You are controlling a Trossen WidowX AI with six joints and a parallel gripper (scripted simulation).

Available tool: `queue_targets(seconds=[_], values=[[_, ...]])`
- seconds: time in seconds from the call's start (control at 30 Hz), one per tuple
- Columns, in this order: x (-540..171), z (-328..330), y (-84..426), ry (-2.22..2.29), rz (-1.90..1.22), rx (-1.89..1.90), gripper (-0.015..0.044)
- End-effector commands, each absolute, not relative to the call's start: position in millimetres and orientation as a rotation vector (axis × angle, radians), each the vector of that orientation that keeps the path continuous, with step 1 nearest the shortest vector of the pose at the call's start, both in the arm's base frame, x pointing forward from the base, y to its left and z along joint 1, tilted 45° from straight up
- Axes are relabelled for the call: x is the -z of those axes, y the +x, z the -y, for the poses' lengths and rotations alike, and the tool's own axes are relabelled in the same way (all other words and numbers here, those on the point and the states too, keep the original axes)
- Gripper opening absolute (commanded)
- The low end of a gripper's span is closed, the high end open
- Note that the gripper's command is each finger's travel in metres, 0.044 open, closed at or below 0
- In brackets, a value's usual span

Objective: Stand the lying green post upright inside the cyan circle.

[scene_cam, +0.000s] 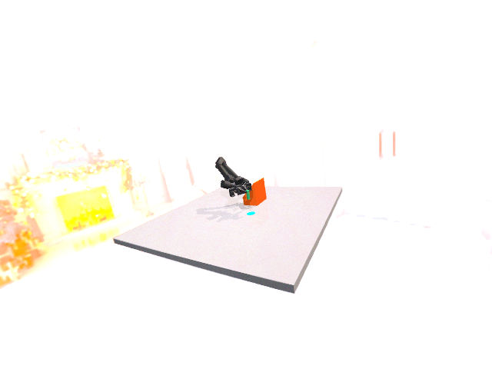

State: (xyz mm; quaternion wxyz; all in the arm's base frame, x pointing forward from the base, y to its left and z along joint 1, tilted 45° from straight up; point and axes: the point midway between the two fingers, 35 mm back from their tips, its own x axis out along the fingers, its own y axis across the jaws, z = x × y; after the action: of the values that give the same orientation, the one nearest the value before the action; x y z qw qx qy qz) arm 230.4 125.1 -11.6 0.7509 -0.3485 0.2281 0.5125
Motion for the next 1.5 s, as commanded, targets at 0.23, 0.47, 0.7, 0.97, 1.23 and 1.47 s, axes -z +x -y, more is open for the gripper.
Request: queue_targets(seconds=[0.23, 0.47, 0.7, 0.97, 1.23, 1.47], values=[[32.1, -104.8, 235.1, -0.772, -0.507, -1.125, 0.0023], [46.9, -90.1, 236.1, -0.773, -0.509, -1.126, 0.0023], [61.5, -75.8, 234.8, -0.769, -0.507, -1.125, 0.0023], [74.5, -63.3, 231.8, -0.764, -0.501, -1.122, 0.0023], [89.7, -51.2, 234.3, -0.76, -0.514, -1.121, 0.0023], [90.2, -50.9, 234.3, -0.76, -0.515, -1.121, 0.0023]])
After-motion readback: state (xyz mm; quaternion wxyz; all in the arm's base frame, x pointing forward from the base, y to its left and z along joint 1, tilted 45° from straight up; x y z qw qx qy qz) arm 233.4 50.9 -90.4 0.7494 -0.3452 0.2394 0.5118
